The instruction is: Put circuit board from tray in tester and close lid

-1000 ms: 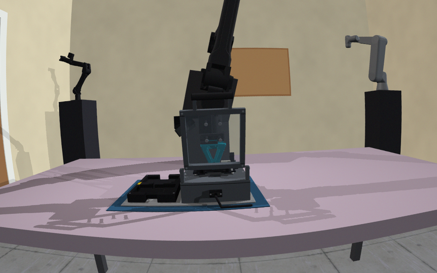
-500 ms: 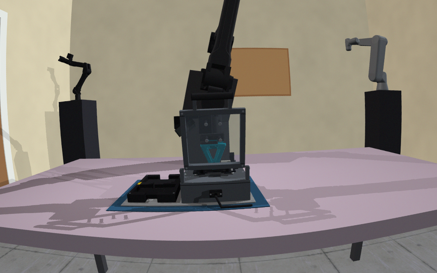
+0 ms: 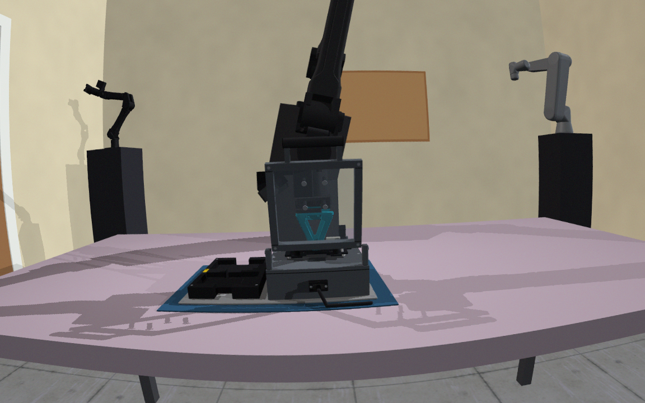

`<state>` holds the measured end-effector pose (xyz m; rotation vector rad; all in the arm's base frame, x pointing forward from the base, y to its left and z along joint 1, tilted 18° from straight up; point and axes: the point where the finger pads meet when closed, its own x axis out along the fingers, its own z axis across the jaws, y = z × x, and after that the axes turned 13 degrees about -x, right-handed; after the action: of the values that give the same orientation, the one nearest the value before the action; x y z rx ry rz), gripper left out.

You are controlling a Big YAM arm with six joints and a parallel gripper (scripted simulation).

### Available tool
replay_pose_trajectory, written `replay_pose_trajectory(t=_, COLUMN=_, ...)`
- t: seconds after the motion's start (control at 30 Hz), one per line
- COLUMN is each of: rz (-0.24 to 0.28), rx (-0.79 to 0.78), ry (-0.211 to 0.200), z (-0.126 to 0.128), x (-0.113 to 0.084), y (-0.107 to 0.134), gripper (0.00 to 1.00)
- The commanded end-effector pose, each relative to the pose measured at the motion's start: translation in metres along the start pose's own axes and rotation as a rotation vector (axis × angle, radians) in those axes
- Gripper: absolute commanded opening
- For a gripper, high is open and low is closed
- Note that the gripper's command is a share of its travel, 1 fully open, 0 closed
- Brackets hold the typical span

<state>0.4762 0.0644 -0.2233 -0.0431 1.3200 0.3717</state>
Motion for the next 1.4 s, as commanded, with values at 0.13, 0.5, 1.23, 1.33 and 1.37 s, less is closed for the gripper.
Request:
replay_pose_trajectory(t=0.13, rz=-0.004, rx=-0.005, ry=-0.012, z=0.0103, x=0.0035, y=0.0033, gripper=0.72)
replay_pose_trajectory(t=0.5, rz=-0.005, rx=-0.006, ry=-0.018, z=0.0133, x=0.0010, y=0.0031, gripper=0.72)
replay_pose_trajectory(t=1.23, rz=-0.004, rx=-0.004, ry=-0.012, z=0.0109, x=0.0035, y=0.0033, gripper=0.72)
replay_pose_trajectory(t=1.33, rz=-0.004, rx=-0.004, ry=-0.012, z=0.0108, x=0.0035, y=0.0033, gripper=0.72)
replay_pose_trajectory(t=1.37, rz=-0.004, rx=-0.004, ry=-0.012, z=0.0108, x=0.0035, y=0.0033, gripper=0.72)
